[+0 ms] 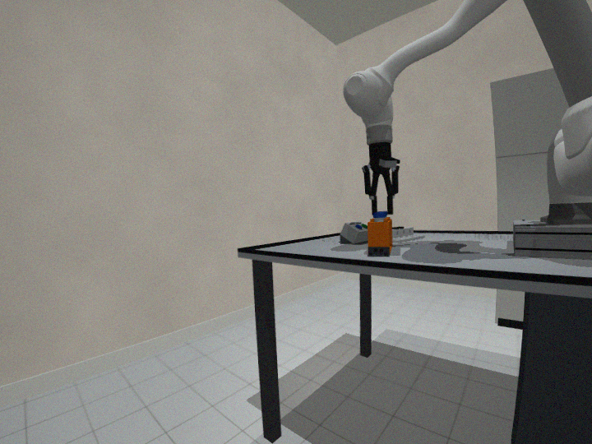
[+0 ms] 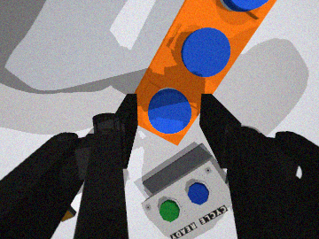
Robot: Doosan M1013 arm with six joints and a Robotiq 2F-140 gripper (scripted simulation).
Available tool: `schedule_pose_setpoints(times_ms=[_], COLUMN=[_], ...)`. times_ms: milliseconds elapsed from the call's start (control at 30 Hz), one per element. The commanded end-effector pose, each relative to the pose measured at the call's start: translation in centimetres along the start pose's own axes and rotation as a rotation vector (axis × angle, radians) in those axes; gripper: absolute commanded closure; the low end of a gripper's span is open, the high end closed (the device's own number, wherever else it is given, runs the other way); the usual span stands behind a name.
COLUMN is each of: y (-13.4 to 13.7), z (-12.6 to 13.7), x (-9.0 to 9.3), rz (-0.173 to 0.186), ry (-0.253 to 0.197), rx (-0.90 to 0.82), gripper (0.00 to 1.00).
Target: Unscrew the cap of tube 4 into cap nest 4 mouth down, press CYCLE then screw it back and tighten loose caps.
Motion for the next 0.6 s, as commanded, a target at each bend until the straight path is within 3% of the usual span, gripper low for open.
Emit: schedule_pose_setpoints(times_ms=[0,233,367,567], y=[0.03,0.03,0.03,0.03], z=[0.02,0.03,0.03,0.03], x=[-0.06,-0.05,-0.05,-0.05], rz=[0.001,0.001,0.001,0.003], ry=[-0.001,-0.001,0.0,0.001], rx=[0.0,0.083,0.417,0.764], gripper=[0.59,0.59,0.59,0.59])
Point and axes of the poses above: the point where the finger pads meet when closed, its own x axis out along the fingers, its own y axis across the jaws, z = x × y, the point moved 3 cm from there along -x, back along the fingers, and after that the axes turned 9 degrees about -x, right-handed, at the moved point
